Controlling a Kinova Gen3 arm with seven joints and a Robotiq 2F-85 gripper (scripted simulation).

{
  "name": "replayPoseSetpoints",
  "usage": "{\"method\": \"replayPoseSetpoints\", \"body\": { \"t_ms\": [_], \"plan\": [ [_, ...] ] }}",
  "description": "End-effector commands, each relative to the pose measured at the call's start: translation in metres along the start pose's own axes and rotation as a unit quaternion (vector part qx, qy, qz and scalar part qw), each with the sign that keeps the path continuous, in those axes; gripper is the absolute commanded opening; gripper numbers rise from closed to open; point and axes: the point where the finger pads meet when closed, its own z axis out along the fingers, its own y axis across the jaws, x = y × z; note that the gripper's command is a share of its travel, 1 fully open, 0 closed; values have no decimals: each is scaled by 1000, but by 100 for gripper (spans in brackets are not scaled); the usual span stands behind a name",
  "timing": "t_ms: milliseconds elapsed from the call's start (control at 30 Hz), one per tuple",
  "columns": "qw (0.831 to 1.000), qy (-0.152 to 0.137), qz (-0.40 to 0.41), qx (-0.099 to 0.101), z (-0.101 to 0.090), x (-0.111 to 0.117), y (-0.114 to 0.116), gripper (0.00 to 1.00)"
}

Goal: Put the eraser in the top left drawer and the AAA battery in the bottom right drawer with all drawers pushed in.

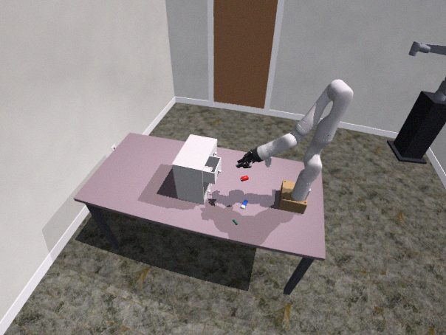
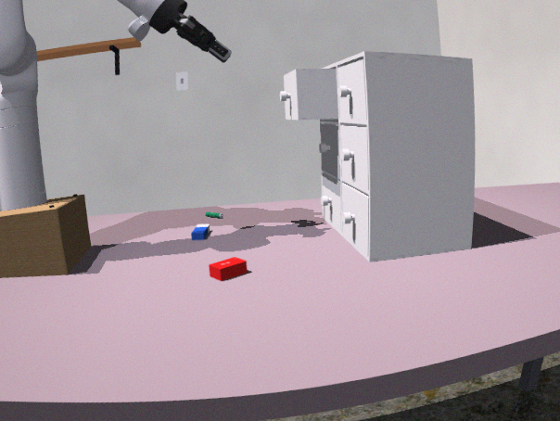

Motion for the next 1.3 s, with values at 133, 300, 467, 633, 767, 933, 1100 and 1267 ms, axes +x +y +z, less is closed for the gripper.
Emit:
{"method": "replayPoseSetpoints", "body": {
  "t_ms": [133,300,467,633,767,933,1100,1267],
  "plan": [
    [1000,1,0,1,-1,-1,0,33],
    [1000,2,0,2,-1,-1,-1,33],
    [1000,4,0,2,-1,-1,-1,33],
    [1000,6,0,2,-2,-1,-1,33],
    [1000,8,0,3,-3,-1,-1,33],
    [1000,10,0,3,-3,-1,-1,33],
    [1000,13,0,2,-4,-1,-1,33],
    [1000,16,0,1,-5,-2,0,33]
  ]
}}
